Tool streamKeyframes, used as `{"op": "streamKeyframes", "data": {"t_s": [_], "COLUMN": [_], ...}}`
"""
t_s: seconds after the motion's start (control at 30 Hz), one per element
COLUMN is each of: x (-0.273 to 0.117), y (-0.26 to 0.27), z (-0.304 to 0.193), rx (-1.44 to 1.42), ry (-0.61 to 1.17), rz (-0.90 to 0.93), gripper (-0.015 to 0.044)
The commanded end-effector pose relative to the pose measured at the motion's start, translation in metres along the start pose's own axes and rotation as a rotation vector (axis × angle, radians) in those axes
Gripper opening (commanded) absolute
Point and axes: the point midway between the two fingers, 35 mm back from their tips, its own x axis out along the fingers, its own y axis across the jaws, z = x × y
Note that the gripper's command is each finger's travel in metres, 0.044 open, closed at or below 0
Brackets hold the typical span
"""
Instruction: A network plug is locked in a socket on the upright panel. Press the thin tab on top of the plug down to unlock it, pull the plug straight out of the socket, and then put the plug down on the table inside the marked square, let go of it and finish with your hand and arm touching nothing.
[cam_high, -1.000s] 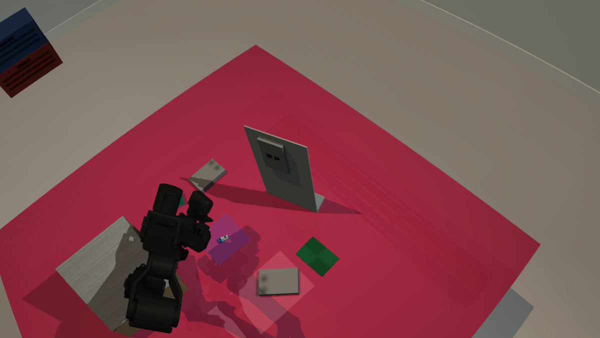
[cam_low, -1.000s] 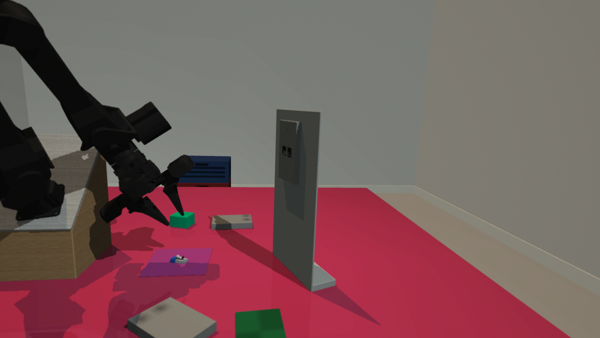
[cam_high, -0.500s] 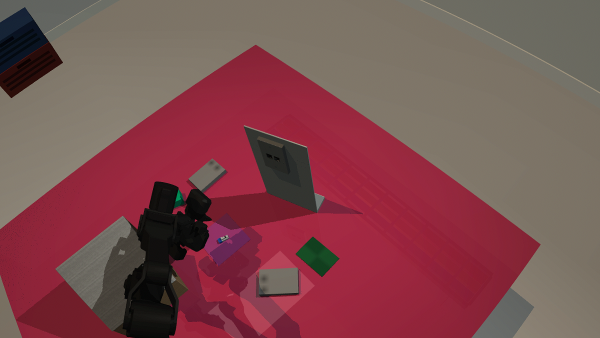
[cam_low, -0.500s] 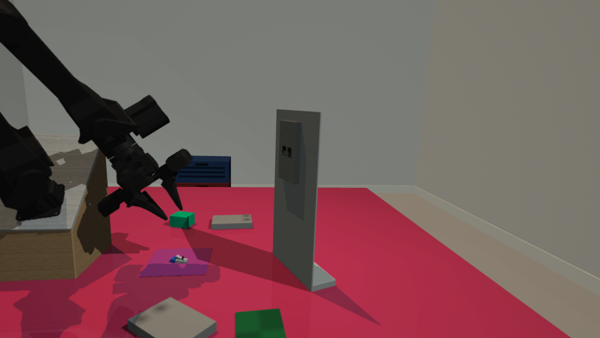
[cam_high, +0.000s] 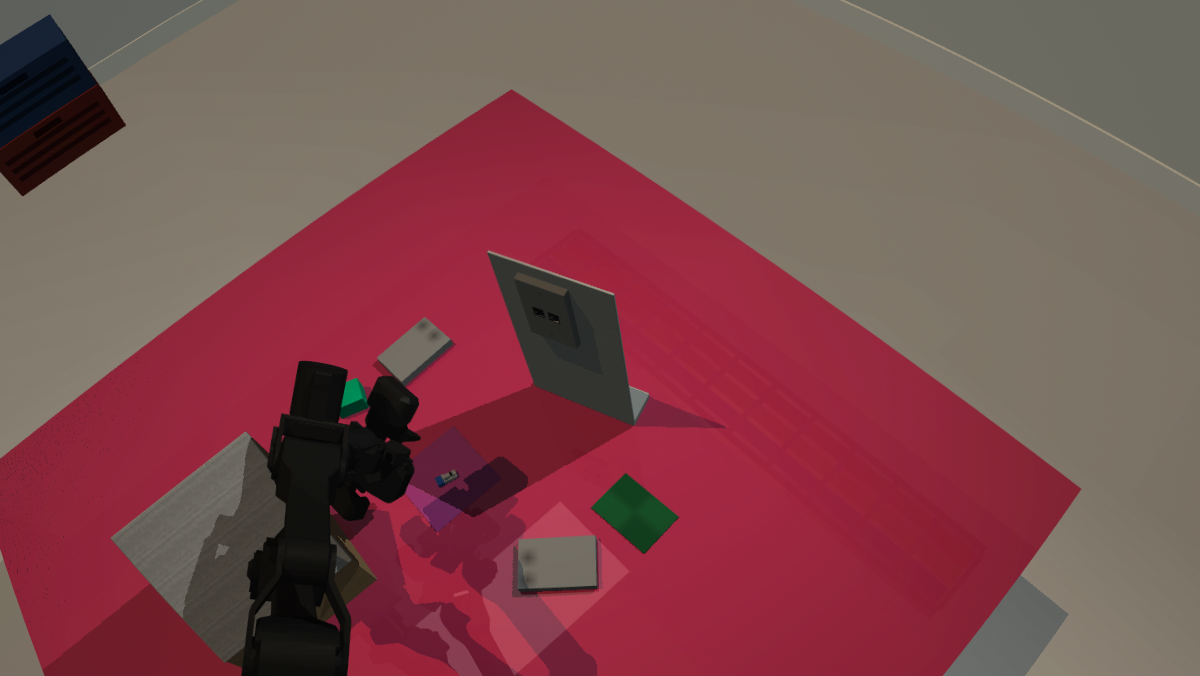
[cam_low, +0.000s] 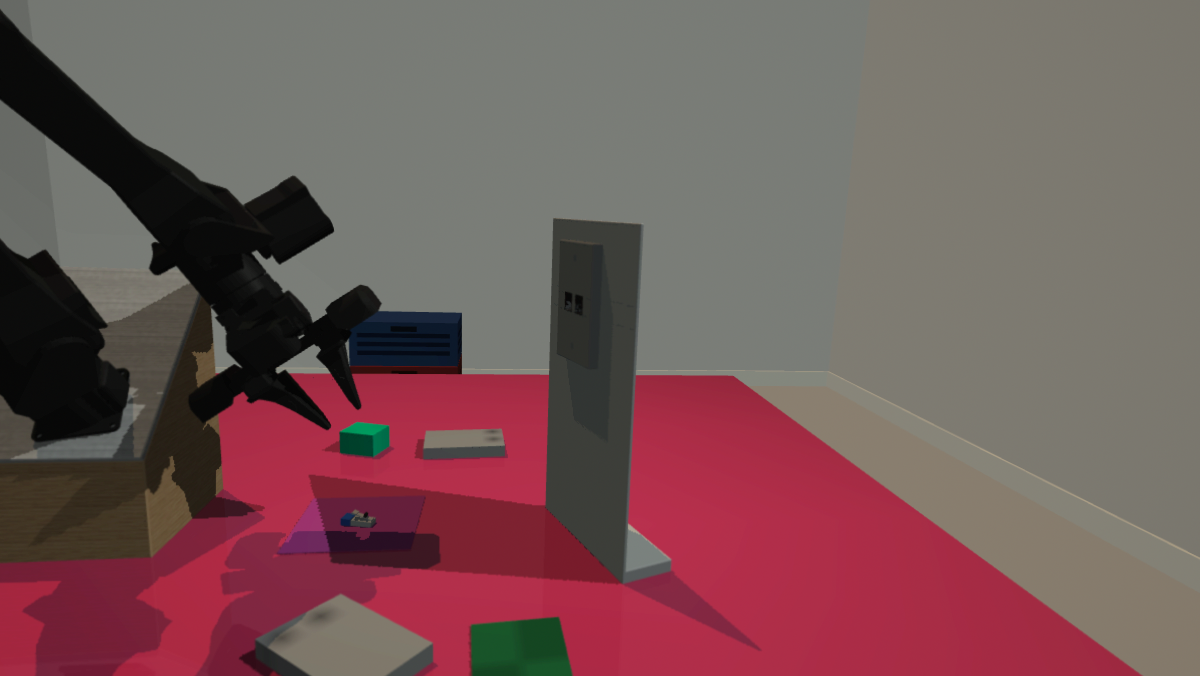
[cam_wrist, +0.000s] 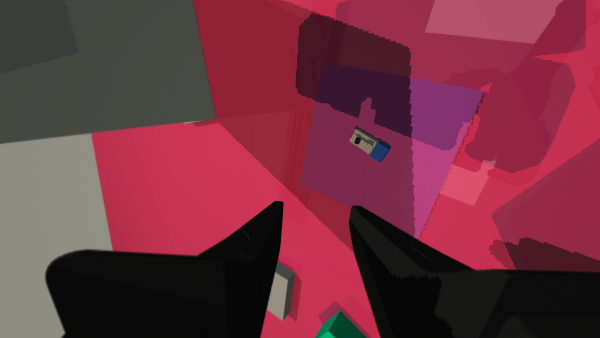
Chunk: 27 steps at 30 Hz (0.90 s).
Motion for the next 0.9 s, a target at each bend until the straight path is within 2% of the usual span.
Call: {"op": "streamKeyframes", "data": {"t_s": [0.0,0.33,0.87], "x": [-0.004,-0.010,-0.046], "y": [0.004,0.005,0.036], "z": [0.002,0.002,-0.002], "rx": [0.012,0.000,0.005], "ry": [-0.005,-0.003,0.003], "rz": [0.009,0.003,0.004], "gripper": [0.0156,0.0156,0.0156]}}
